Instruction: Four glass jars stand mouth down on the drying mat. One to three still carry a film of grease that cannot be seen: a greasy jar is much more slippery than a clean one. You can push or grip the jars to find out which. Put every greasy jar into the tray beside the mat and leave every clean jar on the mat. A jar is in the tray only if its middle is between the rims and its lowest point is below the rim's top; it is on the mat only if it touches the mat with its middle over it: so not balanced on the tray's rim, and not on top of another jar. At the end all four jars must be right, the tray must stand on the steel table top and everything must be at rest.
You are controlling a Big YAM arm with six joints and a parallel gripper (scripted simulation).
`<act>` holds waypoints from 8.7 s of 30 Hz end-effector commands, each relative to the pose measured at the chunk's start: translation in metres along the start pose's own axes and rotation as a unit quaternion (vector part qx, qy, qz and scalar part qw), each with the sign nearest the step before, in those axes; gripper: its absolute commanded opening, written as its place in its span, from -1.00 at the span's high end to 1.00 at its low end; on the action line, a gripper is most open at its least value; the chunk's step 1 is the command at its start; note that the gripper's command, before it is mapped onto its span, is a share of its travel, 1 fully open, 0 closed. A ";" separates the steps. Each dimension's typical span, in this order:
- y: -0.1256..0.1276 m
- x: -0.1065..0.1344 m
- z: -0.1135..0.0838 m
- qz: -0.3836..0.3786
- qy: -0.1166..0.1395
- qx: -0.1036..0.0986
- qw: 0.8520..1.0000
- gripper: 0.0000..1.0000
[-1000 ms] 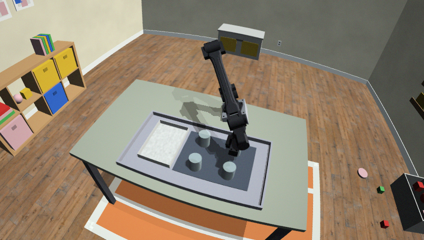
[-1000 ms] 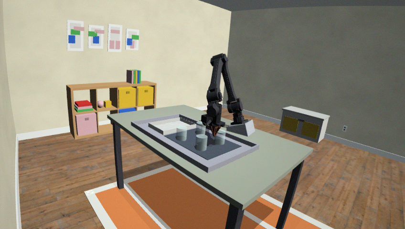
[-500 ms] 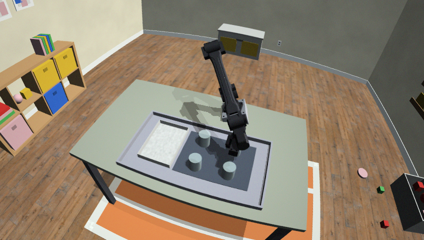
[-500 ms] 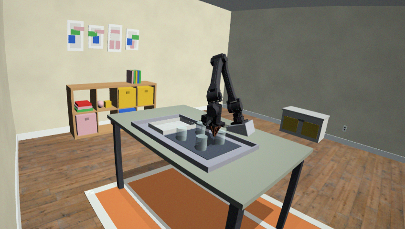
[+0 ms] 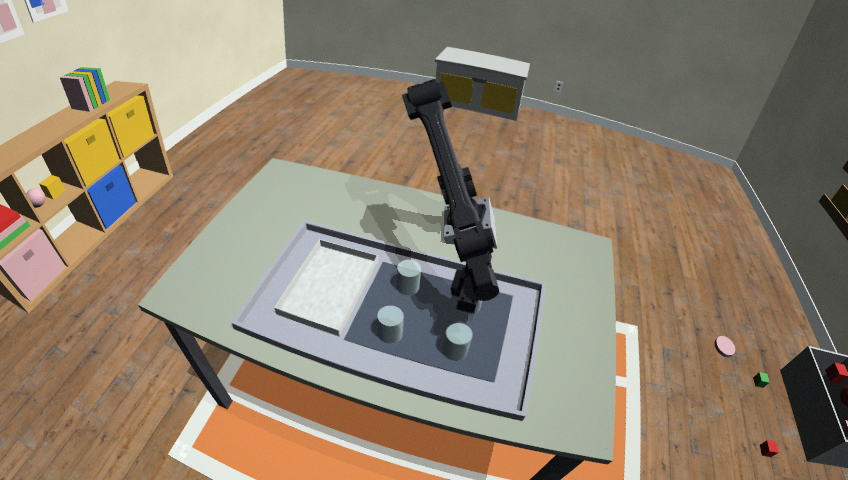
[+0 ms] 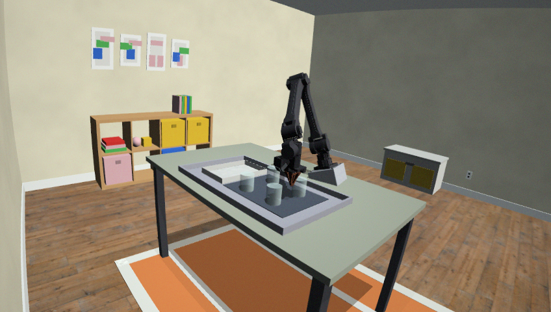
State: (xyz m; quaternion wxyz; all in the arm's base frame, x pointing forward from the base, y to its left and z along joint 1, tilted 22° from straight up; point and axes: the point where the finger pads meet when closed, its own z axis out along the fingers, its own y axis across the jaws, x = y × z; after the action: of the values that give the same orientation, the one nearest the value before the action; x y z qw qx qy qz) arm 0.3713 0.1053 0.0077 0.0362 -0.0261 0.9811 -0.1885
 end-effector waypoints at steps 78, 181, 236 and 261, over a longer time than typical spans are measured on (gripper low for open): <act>-0.142 0.040 -0.084 0.001 -0.012 -0.003 1.000 -1.00; -0.185 0.058 0.001 0.001 -0.011 -0.003 1.000 1.00; -0.186 0.061 -0.129 0.001 -0.011 -0.003 1.000 1.00; -0.186 0.061 -0.129 0.001 -0.011 -0.003 1.000 1.00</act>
State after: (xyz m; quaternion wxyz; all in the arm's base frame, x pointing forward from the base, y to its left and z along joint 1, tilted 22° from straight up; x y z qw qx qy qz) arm 0.2927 -0.0288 0.1687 0.0181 -0.0339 0.9819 -0.1857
